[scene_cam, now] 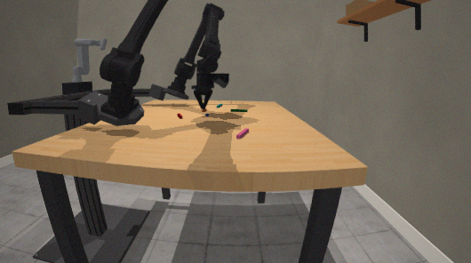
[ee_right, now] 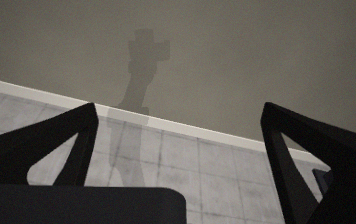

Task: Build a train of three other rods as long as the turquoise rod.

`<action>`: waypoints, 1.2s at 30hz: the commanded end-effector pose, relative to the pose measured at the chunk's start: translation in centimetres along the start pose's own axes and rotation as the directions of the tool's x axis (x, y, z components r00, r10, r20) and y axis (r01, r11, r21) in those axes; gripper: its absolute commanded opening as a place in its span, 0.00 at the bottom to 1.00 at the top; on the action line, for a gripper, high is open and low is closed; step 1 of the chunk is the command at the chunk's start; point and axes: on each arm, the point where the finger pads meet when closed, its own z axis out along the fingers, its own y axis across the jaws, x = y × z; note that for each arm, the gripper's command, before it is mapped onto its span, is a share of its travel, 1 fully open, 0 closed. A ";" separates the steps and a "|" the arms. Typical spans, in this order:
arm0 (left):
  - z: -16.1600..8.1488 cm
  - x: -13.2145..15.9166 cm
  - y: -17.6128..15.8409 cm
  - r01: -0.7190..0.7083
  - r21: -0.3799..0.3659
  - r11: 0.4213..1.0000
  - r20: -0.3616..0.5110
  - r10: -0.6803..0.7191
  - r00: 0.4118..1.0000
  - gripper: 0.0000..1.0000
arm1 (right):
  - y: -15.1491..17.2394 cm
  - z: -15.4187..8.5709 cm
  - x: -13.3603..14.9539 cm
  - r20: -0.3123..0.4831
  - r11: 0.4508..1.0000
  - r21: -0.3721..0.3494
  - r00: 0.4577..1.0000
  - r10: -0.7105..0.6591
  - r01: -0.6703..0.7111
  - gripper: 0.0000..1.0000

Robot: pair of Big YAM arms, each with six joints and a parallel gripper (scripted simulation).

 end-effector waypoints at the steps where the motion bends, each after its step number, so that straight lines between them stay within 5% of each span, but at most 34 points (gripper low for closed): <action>1: 1.6 -0.2 0.3 -0.004 -0.007 1.000 -0.005 0.004 1.000 0.04 | -1.0 0.3 -4.6 0.087 1.000 0.022 0.996 0.011 -0.013 1.00; 36: 2.0 -0.3 0.3 0.000 -0.007 1.000 -0.005 0.000 1.000 0.04 | -1.0 0.3 -4.6 0.087 1.000 0.022 0.996 0.011 -0.013 1.00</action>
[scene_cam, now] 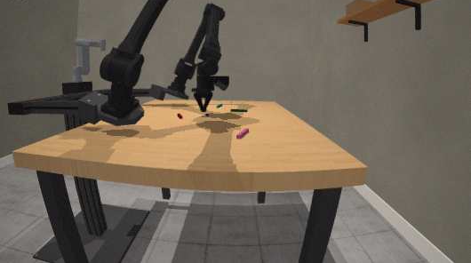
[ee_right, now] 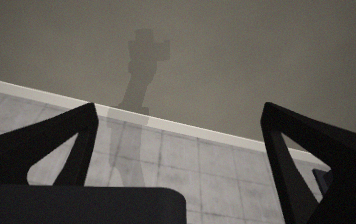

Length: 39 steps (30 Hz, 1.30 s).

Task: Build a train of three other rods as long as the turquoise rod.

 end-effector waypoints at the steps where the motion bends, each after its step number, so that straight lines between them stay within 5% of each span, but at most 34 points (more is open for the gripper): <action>1: 0.9 -0.2 0.4 0.005 -0.010 1.000 -0.007 -0.005 1.000 0.04 | -1.0 0.3 -4.6 0.087 1.000 0.022 0.996 0.011 -0.013 1.00; 39: 0.3 -0.6 0.7 0.041 0.002 0.999 0.003 -0.041 0.999 0.04 | -1.0 0.3 -4.6 0.087 1.000 0.022 0.996 0.011 -0.013 1.00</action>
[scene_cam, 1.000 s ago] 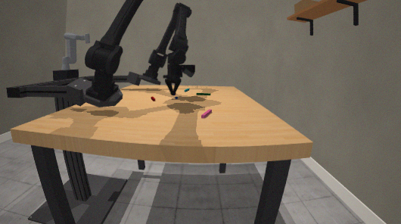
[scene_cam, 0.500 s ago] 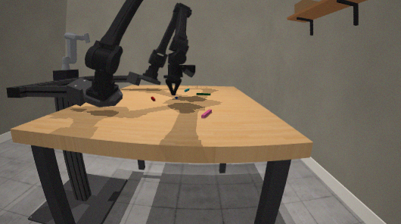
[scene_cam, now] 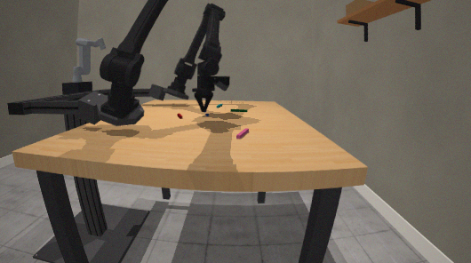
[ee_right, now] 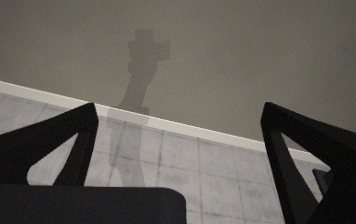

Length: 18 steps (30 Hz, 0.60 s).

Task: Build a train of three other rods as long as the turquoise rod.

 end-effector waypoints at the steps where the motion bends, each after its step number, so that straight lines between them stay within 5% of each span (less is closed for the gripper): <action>1: 0.2 -0.4 0.5 0.029 0.003 1.000 0.004 -0.029 1.000 0.04 | -1.0 0.3 -4.6 0.087 1.000 0.022 0.996 0.011 -0.013 1.00; 18: -0.2 -0.6 0.6 0.038 0.011 0.999 0.010 -0.038 0.999 0.04 | -1.0 0.3 -4.6 0.087 1.000 0.022 0.996 0.011 -0.013 1.00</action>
